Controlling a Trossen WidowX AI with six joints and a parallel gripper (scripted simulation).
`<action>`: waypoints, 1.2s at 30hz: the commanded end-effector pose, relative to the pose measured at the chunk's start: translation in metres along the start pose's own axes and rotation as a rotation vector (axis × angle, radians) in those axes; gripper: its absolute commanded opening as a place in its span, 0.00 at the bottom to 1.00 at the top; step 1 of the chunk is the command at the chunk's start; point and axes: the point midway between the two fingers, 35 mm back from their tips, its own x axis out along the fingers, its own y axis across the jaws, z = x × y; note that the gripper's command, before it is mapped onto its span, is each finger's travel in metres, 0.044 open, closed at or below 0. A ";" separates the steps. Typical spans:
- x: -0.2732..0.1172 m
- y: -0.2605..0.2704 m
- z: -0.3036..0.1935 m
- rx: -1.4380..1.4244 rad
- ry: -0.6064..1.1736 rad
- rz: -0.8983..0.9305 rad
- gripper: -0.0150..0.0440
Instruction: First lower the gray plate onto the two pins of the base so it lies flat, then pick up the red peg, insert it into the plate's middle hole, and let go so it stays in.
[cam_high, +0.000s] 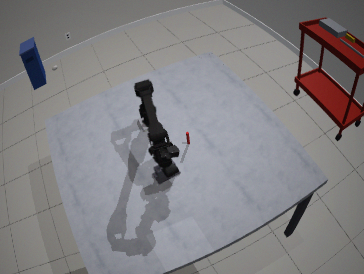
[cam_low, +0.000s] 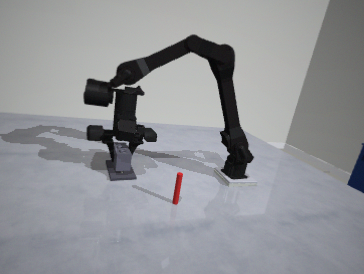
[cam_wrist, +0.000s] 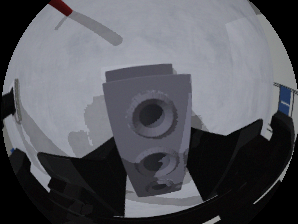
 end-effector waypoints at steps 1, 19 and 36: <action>0.009 0.002 0.000 -0.004 0.003 0.009 0.25; 0.005 0.001 0.000 0.000 -0.001 0.003 0.61; -0.013 -0.003 -0.001 -0.001 0.000 0.004 1.00</action>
